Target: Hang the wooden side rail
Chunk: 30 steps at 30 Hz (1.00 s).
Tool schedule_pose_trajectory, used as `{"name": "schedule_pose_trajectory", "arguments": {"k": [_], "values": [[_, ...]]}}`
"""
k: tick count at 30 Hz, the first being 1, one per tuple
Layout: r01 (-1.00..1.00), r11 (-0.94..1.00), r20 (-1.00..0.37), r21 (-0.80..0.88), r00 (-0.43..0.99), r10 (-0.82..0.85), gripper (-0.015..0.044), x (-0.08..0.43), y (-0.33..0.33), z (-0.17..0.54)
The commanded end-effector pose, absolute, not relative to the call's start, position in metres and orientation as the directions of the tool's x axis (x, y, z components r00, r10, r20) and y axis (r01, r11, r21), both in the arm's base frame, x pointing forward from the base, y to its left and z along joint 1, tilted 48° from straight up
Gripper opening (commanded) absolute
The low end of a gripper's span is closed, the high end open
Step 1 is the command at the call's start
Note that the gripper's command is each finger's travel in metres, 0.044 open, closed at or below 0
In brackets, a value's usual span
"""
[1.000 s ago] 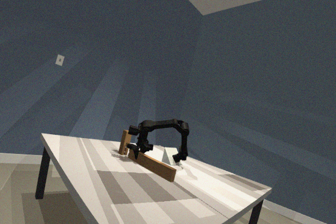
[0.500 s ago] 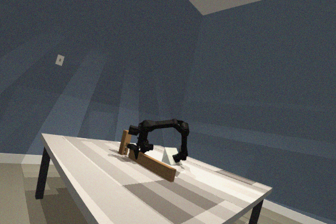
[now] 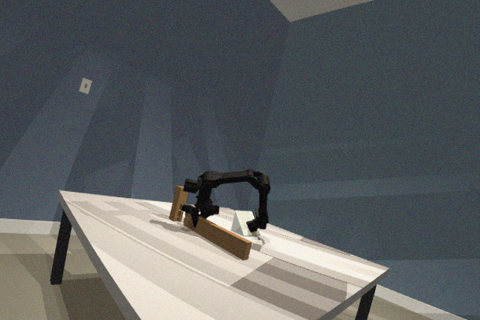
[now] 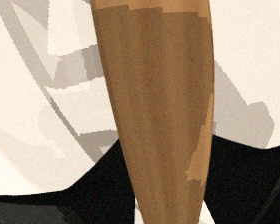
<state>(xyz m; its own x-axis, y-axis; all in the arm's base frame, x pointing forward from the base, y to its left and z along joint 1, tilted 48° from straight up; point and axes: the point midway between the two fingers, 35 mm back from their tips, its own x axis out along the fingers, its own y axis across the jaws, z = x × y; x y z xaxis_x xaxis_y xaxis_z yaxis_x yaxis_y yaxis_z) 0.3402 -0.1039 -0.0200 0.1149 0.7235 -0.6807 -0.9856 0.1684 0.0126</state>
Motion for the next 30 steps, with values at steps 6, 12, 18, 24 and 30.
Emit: {"name": "schedule_pose_trajectory", "arguments": {"k": [6,12,18,24,30], "values": [[-0.983,0.184,-0.683,0.002,0.133,0.718,0.0000,0.3409,-0.1120,-0.0163],[-0.983,0.184,-0.683,0.002,0.133,0.718,0.0000,0.3407,-0.1127,-0.0156],[-0.983,0.184,-0.683,0.002,0.133,0.718,0.0000,0.3406,-0.1135,-0.0150],[-0.983,0.184,-0.683,0.002,0.133,0.718,0.0000,0.3405,-0.1142,-0.0143],[-0.983,0.184,-0.683,0.002,0.133,0.718,0.0000,0.3403,-0.1149,-0.0136]]}}
